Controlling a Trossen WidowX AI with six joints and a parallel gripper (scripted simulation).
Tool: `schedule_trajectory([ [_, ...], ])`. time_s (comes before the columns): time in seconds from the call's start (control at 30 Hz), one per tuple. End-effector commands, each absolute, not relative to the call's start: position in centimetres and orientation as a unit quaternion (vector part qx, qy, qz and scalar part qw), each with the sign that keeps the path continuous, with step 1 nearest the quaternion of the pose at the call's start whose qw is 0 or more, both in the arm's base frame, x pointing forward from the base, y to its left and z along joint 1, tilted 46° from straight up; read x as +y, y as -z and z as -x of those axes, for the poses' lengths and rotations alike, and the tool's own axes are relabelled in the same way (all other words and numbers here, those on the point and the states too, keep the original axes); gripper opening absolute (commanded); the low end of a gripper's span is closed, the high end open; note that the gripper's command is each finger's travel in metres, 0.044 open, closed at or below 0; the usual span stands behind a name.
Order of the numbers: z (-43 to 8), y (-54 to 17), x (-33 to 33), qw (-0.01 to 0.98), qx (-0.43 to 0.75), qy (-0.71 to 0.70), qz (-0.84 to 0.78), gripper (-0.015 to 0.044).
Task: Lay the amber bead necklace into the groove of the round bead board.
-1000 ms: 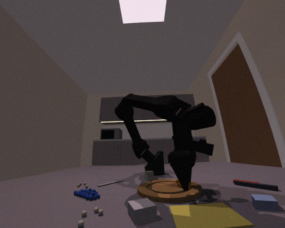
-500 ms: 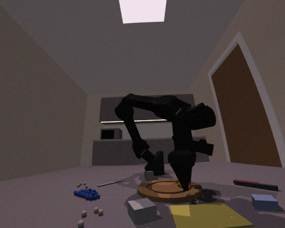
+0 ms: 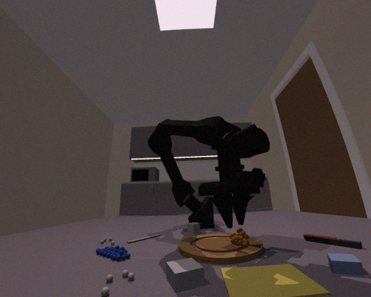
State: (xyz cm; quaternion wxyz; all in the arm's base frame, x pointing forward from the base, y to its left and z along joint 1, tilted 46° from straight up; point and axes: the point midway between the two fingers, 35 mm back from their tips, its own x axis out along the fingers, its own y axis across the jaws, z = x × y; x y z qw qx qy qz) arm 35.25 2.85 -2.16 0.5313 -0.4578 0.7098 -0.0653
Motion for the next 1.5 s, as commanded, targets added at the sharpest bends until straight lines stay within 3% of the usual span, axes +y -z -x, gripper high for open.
schedule_trajectory([
  [0.0, -34.9, 2.1, 2.9, 0.536, 0.711, 0.076, 0.448, 0.012],
  [1.17, -34.8, 4.8, 0.0, 0.536, 0.711, 0.076, 0.449, 0.012],
  [1.33, -34.9, 4.7, 0.2, 0.539, 0.71, 0.078, 0.445, 0.0],
  [1.47, -34.9, 4.7, 0.2, 0.539, 0.71, 0.078, 0.445, 0.0],
])
